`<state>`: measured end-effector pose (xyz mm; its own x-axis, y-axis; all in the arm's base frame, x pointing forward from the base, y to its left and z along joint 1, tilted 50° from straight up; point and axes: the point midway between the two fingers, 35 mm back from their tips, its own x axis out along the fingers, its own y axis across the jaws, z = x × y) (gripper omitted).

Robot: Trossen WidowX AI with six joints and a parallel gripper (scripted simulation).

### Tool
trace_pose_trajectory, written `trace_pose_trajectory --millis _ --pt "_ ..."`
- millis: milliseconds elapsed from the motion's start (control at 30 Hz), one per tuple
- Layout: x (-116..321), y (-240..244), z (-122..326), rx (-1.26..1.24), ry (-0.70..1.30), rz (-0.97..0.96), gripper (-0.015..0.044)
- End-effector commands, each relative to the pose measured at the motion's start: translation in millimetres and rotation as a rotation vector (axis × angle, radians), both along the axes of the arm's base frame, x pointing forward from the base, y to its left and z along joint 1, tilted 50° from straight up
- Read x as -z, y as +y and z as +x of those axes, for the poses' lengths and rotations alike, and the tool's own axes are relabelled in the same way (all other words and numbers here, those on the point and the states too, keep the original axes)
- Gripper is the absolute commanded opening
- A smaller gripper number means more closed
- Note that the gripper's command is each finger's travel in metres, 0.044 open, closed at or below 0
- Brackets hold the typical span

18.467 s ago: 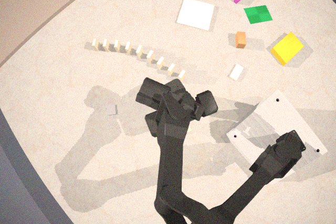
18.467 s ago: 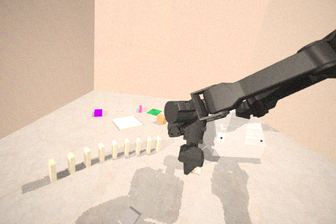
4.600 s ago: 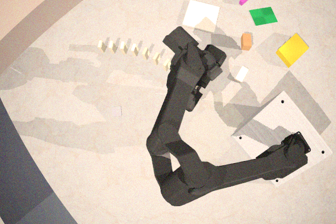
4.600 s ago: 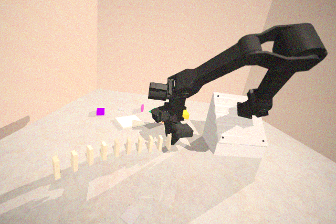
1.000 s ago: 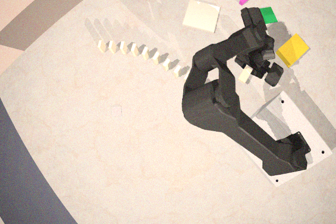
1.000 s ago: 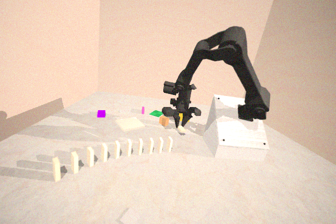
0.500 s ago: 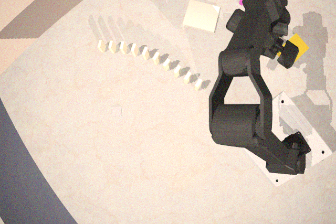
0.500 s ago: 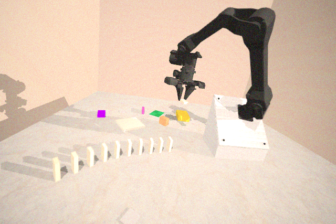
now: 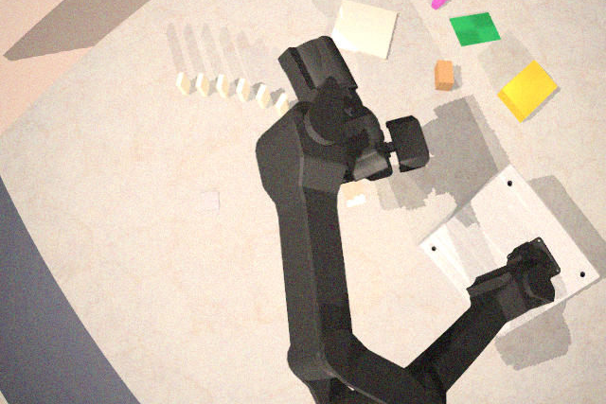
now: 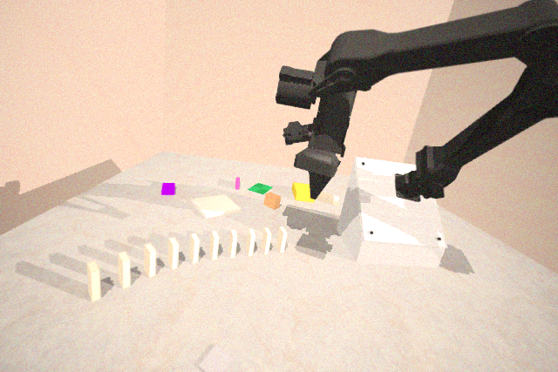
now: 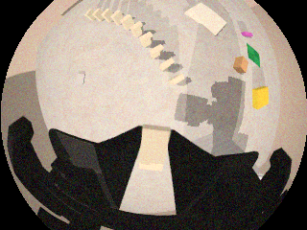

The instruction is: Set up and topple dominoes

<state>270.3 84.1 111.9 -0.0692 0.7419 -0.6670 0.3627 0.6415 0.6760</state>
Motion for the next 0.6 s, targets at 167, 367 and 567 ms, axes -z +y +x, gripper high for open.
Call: trace_pose_trajectory --millis 167,367,567 --pt "-31 31 -27 -0.141 -0.137 0.025 0.0107" --pt "-9 36 -35 -0.179 -0.153 -0.125 0.0107" --pt "9 39 -40 -0.192 -0.191 -0.272 0.0107"
